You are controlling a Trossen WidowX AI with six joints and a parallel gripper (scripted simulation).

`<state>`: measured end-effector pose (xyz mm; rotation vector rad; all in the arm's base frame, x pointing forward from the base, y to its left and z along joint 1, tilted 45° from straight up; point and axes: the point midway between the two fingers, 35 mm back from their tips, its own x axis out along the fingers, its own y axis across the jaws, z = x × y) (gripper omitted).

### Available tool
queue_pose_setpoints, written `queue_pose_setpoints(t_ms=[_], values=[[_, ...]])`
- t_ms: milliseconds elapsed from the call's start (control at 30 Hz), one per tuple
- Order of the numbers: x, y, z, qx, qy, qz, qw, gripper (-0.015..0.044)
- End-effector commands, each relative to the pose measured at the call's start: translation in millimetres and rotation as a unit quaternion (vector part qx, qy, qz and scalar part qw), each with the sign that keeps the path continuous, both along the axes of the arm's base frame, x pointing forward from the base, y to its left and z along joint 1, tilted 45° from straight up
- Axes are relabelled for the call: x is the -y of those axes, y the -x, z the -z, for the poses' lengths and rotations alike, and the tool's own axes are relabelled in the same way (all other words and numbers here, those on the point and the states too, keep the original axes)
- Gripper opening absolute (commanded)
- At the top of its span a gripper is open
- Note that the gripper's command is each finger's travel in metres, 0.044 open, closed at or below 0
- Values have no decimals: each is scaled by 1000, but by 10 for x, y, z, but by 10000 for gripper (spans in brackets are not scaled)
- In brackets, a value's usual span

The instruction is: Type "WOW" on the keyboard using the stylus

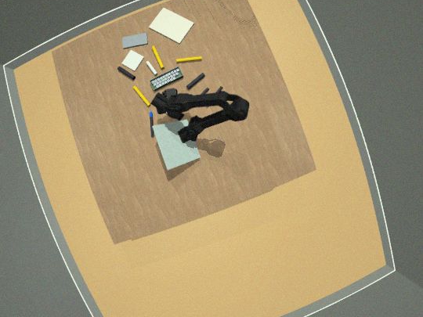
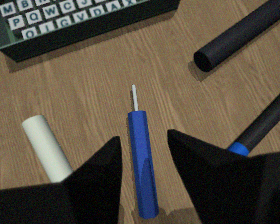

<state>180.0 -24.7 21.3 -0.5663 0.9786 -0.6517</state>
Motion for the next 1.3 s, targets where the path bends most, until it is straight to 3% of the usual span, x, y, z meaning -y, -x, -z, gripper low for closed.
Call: queue_pose_setpoints(t_ms=[0,1267], values=[[33,5,20,3,1,0,1000,150],[210,24,219,3,2,0,1000,150]])
